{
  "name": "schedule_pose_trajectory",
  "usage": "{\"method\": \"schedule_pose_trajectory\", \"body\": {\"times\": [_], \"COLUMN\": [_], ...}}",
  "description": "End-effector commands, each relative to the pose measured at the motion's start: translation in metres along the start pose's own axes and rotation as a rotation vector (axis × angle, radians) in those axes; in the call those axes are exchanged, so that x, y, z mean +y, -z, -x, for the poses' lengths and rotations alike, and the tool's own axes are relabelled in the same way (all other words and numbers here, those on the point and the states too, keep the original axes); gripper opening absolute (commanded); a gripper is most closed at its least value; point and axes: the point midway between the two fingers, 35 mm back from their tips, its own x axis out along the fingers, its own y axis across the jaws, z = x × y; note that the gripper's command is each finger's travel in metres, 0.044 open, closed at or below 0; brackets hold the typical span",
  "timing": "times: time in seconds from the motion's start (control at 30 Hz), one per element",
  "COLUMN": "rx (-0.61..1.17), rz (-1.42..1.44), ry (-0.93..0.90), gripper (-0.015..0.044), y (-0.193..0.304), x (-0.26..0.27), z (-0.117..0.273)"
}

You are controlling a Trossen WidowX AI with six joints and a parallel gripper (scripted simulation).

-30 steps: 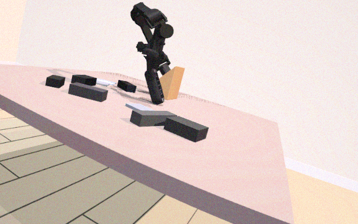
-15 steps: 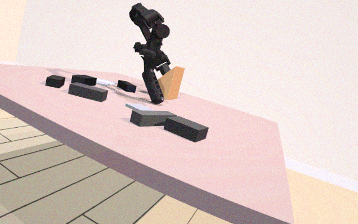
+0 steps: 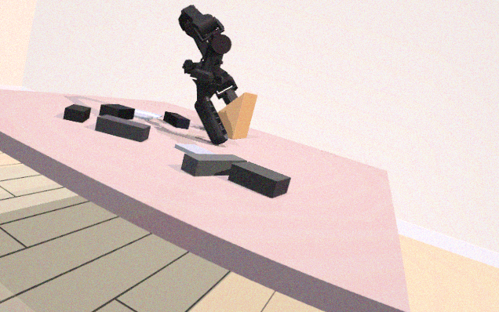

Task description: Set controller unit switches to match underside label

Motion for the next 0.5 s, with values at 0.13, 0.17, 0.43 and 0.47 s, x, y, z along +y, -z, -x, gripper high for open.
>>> {"method": "schedule_pose_trajectory", "body": {"times": [0.13, 0.17, 0.43, 0.47], "rx": [-0.004, -0.004, -0.005, -0.005], "rz": [0.008, 0.008, 0.008, 0.008], "ry": [0.004, 0.004, 0.004, 0.004], "gripper": [0.0338, 0.0338, 0.0338, 0.0338], "y": [-0.0052, -0.0059, -0.0112, -0.0119], "x": [-0.0018, -0.0018, -0.0018, -0.0018], "z": [-0.0052, -0.0056, -0.0088, -0.0092]}}
